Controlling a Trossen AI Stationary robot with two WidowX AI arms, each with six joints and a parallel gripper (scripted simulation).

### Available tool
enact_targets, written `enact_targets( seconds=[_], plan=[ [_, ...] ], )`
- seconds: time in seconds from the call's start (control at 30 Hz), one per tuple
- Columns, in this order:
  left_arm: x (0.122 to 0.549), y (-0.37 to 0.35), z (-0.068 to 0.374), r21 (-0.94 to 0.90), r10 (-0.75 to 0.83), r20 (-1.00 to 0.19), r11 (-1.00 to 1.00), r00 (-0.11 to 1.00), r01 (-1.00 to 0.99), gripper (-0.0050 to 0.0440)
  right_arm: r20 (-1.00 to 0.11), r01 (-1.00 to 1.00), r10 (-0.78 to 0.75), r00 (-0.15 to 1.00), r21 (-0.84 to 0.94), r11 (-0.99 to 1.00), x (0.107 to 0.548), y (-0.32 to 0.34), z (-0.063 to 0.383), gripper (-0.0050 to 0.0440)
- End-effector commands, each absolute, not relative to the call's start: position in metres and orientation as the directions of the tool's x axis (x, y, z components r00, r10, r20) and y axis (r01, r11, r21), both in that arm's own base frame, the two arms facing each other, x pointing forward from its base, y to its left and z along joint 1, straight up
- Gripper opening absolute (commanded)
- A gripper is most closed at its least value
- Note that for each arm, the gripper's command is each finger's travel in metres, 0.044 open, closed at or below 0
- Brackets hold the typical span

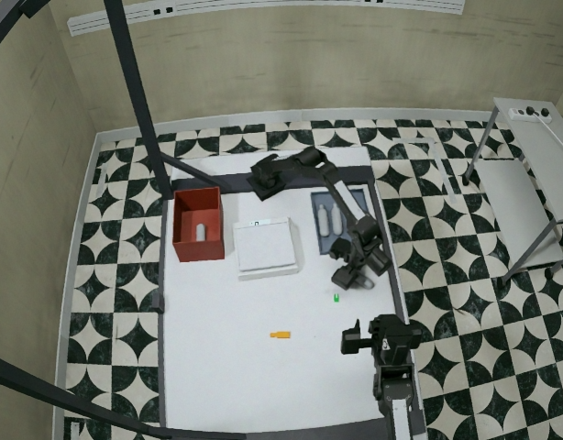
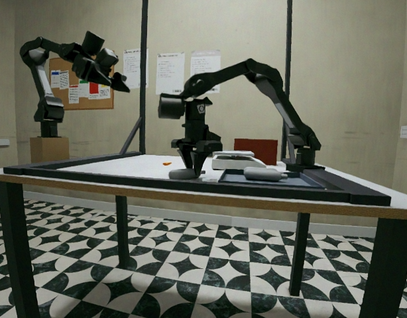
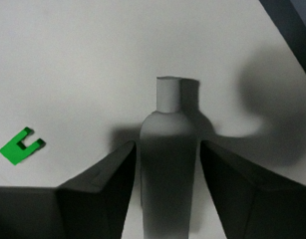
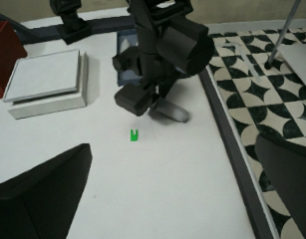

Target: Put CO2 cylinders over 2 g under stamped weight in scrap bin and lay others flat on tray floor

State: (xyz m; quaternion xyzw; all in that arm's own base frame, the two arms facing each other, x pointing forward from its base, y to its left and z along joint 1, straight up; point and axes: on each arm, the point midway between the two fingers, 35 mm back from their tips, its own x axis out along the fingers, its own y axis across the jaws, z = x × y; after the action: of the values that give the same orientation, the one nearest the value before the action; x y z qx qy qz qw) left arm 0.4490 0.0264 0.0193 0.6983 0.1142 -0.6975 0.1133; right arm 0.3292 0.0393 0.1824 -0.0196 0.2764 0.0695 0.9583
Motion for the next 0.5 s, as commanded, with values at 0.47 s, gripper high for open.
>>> enact_targets(
  seconds=[0.47],
  plan=[
    [0.457, 0.027, 0.051, 0.016, 0.004, -0.998, -0.95, 0.063, 0.311, 0.0009, -0.512, -0.145, 0.124, 0.85, -0.001, 0.989, 0.33, 0.039, 0.191, 0.044]
  ],
)
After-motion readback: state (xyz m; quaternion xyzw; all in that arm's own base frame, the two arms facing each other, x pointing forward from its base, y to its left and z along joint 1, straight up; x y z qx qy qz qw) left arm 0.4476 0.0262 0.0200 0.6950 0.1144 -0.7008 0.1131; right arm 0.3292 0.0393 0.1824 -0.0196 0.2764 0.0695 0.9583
